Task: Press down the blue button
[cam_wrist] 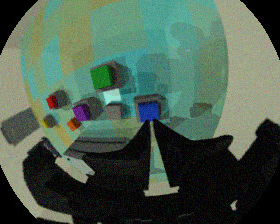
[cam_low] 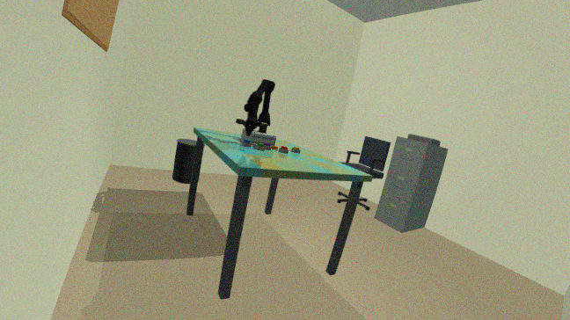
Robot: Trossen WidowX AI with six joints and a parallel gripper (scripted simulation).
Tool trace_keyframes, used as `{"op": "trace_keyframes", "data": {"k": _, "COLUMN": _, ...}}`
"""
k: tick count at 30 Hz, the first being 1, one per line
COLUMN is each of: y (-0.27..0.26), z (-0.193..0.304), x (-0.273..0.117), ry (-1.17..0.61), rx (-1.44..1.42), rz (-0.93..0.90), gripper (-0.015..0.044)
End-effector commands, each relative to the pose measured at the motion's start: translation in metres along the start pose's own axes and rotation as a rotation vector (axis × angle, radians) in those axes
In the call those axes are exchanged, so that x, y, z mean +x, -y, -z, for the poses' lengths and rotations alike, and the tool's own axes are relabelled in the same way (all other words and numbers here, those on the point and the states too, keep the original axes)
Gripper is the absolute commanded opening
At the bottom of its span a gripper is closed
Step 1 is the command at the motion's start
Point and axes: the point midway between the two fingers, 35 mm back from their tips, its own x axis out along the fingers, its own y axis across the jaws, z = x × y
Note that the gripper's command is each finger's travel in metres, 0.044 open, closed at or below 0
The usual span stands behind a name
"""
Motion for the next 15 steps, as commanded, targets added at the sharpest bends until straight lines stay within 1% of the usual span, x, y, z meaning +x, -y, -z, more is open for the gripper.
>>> {"op": "trace_keyframes", "data": {"k": 1, "y": 0.000, "z": 0.000, "x": 0.003, "ry": 0.002, "rx": -0.004, "rz": -0.002, "gripper": 0.0020}}
{"op": "trace_keyframes", "data": {"k": 15, "y": 0.000, "z": -0.001, "x": 0.025, "ry": 0.002, "rx": -0.004, "rz": -0.002, "gripper": 0.0020}}
